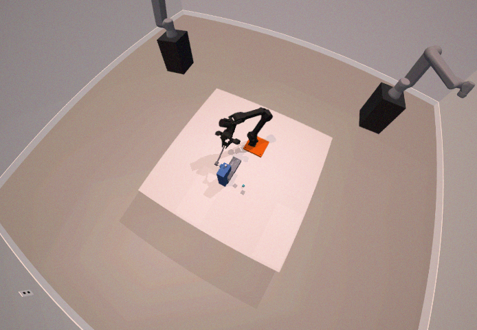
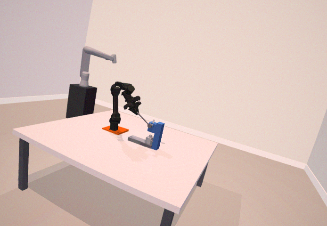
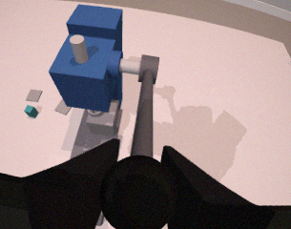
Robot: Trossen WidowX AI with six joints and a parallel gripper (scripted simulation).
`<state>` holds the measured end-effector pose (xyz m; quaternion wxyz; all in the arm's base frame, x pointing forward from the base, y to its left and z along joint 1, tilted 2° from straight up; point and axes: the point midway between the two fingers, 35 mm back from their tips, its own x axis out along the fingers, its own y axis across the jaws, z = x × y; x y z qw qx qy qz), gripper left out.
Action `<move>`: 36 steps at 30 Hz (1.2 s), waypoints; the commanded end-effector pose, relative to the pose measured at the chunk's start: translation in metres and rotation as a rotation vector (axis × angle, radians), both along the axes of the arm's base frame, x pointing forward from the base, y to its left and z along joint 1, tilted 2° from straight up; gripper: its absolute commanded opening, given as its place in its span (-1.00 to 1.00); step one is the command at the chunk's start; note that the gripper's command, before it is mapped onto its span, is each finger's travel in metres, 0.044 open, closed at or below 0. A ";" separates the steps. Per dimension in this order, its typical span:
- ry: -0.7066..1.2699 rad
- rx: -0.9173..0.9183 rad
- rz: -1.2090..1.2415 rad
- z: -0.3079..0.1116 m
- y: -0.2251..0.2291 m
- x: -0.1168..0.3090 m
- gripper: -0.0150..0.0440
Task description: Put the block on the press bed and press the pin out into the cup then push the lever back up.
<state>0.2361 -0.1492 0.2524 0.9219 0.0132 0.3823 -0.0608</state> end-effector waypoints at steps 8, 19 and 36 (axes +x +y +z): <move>0.019 0.006 -0.004 -0.010 0.000 -0.005 -0.49; 0.019 0.006 -0.004 -0.014 0.000 -0.007 -0.49; 0.019 0.006 -0.004 -0.021 0.001 -0.010 -0.49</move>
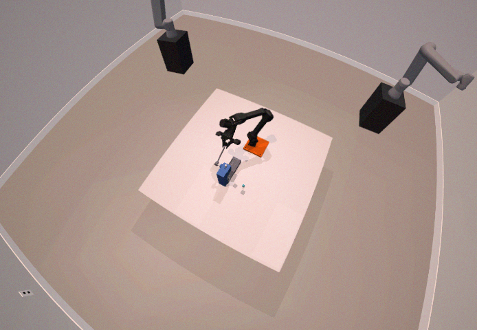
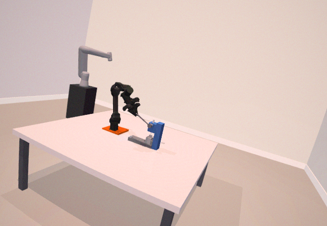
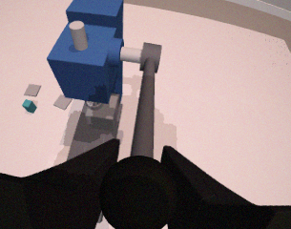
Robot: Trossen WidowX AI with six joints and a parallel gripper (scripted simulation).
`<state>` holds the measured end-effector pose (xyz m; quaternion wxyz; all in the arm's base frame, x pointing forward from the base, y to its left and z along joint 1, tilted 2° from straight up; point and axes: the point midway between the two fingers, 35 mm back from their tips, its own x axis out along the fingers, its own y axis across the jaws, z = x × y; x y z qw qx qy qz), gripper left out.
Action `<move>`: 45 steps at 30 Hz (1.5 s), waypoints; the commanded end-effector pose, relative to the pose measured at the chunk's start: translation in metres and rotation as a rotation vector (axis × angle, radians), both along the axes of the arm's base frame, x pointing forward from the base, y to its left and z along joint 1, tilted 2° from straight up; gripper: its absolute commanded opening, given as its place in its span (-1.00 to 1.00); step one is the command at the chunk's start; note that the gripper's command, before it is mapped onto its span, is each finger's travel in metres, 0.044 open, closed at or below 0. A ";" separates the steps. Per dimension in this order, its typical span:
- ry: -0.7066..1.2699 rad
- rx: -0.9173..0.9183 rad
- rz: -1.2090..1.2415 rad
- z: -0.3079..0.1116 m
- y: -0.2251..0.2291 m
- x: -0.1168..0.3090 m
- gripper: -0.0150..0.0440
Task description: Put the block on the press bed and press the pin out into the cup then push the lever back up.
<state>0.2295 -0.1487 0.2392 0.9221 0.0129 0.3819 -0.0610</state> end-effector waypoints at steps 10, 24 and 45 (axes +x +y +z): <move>0.020 0.007 -0.004 -0.012 0.000 -0.005 -0.49; 0.020 0.007 -0.004 -0.017 0.000 -0.007 -0.49; 0.020 0.007 -0.004 -0.026 0.000 -0.009 -0.49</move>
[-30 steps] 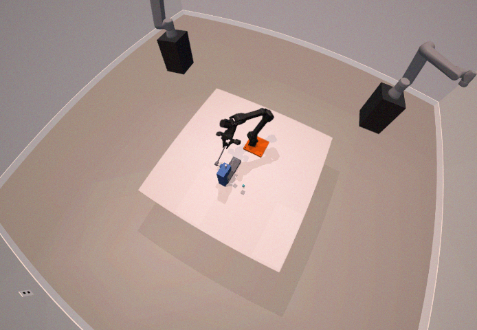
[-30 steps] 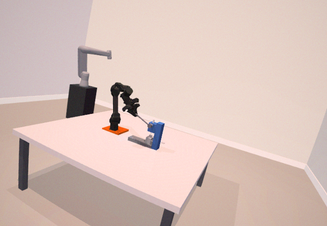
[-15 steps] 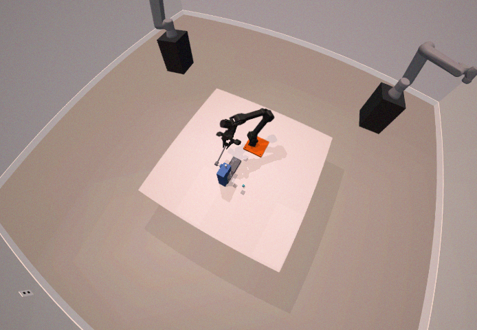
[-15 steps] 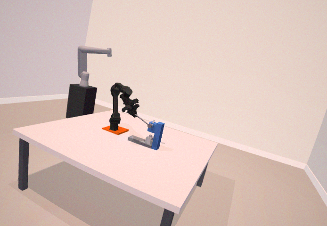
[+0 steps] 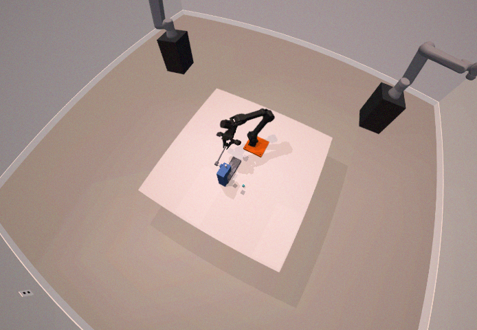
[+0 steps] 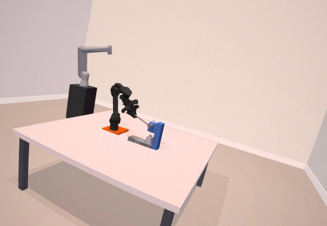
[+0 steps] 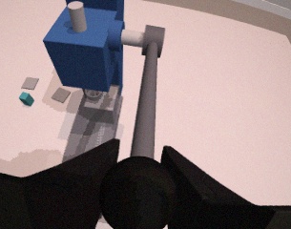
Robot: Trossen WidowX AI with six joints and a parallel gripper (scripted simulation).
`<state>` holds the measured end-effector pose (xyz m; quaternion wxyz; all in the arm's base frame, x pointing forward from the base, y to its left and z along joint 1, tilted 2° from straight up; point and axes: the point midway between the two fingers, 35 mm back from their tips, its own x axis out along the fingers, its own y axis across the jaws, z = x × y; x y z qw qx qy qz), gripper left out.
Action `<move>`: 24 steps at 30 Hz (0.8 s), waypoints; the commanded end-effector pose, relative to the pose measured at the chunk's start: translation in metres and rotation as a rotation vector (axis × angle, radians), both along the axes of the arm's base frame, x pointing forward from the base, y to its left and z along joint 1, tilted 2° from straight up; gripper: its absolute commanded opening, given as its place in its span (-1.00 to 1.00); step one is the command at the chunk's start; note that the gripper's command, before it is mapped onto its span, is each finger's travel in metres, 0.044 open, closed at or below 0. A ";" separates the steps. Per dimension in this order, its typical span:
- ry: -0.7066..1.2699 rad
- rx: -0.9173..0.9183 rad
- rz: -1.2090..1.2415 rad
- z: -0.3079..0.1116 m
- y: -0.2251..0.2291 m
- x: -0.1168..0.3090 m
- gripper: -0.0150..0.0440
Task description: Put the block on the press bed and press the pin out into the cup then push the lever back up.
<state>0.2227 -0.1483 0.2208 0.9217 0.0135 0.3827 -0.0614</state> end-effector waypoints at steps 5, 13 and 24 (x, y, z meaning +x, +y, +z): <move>0.019 0.006 -0.003 -0.010 0.000 -0.003 -0.49; 0.019 0.006 -0.003 -0.014 0.000 -0.004 -0.49; 0.019 0.006 -0.003 -0.019 0.000 -0.005 -0.49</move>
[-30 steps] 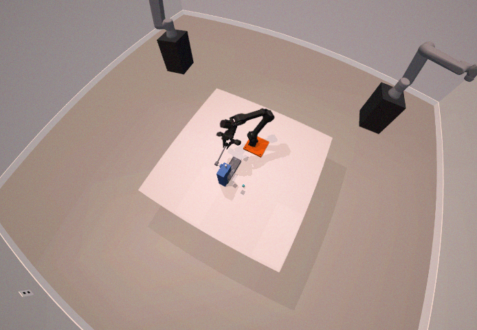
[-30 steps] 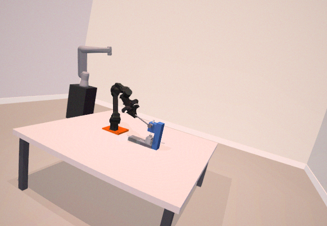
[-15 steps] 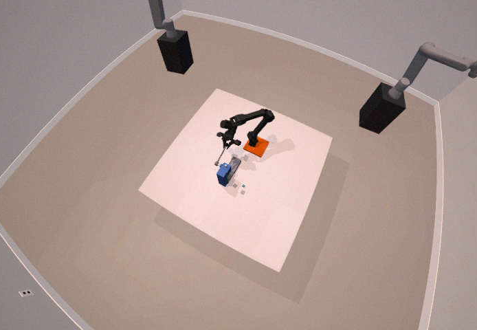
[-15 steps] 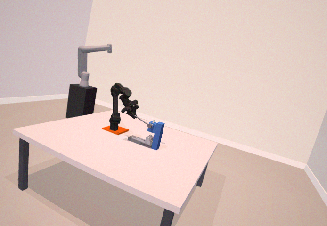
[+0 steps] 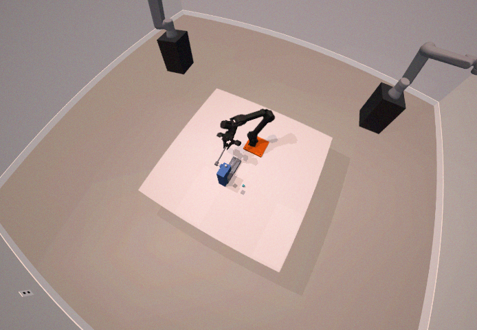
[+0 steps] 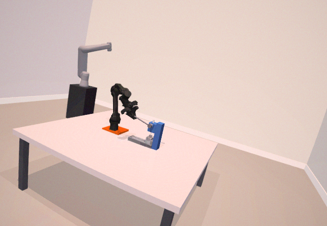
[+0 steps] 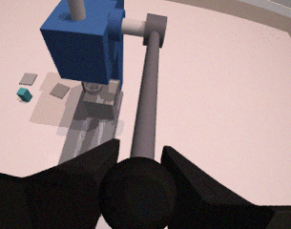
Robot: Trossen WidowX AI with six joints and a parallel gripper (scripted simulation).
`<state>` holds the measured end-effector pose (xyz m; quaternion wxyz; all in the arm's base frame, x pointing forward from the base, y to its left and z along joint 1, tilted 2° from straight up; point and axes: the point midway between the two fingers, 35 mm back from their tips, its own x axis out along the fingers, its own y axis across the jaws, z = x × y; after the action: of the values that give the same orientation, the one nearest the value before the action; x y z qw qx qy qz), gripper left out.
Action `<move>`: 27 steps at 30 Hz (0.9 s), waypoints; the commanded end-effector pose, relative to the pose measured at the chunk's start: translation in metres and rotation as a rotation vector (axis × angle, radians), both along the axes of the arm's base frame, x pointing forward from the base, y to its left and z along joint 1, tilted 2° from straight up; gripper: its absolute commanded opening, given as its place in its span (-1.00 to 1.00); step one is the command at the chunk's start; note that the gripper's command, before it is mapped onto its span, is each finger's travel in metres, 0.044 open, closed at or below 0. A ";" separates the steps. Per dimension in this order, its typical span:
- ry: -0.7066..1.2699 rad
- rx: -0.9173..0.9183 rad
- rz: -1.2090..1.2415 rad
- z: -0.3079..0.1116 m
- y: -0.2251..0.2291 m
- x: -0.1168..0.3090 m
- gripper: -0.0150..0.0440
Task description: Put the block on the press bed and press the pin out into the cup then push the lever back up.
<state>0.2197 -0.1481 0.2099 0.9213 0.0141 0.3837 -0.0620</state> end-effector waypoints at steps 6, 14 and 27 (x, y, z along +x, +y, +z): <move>0.017 0.005 -0.001 -0.010 0.000 -0.002 -0.49; 0.017 0.005 -0.001 -0.014 0.000 -0.003 -0.49; 0.017 0.005 -0.001 -0.020 0.000 -0.003 -0.49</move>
<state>0.2172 -0.1481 0.1958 0.9198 0.0161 0.3871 -0.0623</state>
